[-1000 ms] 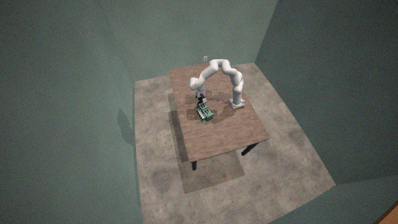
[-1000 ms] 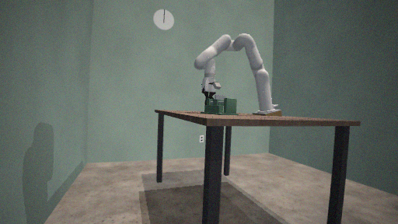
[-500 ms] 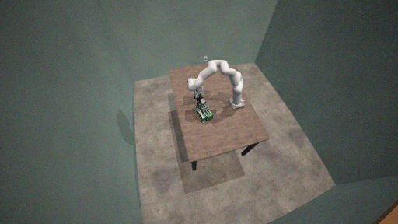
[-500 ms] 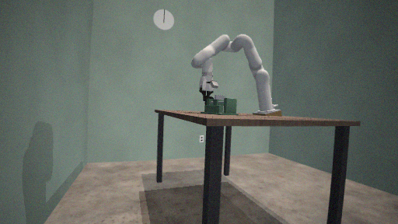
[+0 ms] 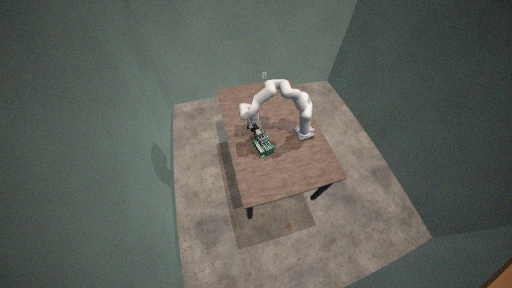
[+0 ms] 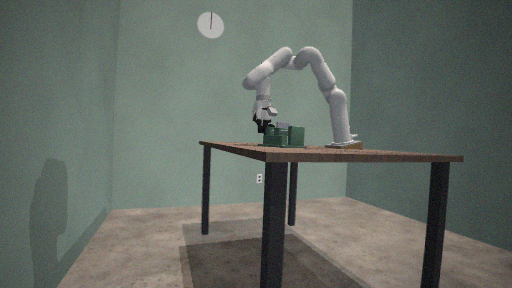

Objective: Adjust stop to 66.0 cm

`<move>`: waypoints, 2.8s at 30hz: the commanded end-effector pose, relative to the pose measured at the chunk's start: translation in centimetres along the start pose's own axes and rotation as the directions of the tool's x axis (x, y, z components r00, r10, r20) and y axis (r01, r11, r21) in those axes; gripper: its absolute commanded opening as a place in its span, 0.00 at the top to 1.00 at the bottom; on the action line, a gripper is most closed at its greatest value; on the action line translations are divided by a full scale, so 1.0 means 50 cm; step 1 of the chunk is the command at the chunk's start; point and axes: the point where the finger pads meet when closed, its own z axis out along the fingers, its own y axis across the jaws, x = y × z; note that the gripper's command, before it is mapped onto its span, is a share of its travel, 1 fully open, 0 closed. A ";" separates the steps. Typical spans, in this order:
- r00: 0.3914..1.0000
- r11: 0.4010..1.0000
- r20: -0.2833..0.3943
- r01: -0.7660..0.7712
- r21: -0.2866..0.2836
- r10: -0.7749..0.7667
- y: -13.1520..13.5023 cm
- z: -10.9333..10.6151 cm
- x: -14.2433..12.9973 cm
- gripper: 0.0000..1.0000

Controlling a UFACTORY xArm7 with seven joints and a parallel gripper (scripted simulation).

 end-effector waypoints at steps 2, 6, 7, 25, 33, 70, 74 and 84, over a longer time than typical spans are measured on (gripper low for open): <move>1.000 1.000 0.001 -0.001 0.001 0.001 0.005 0.021 -0.001 0.94; 1.000 1.000 0.001 -0.001 0.001 0.001 0.003 0.040 -0.001 0.94; 1.000 1.000 0.001 -0.001 0.001 0.001 0.001 0.045 -0.001 0.94; 1.000 1.000 0.001 -0.001 0.001 0.001 -0.049 0.084 -0.001 0.94; 1.000 1.000 0.001 -0.001 0.001 0.001 -0.077 0.080 -0.001 0.94; 1.000 1.000 0.001 -0.001 0.001 0.001 -0.084 -0.030 -0.001 0.94; 1.000 1.000 0.001 -0.001 0.001 0.001 -0.076 -0.034 -0.001 0.94; 1.000 1.000 0.001 -0.001 0.001 0.001 -0.052 -0.037 -0.001 0.94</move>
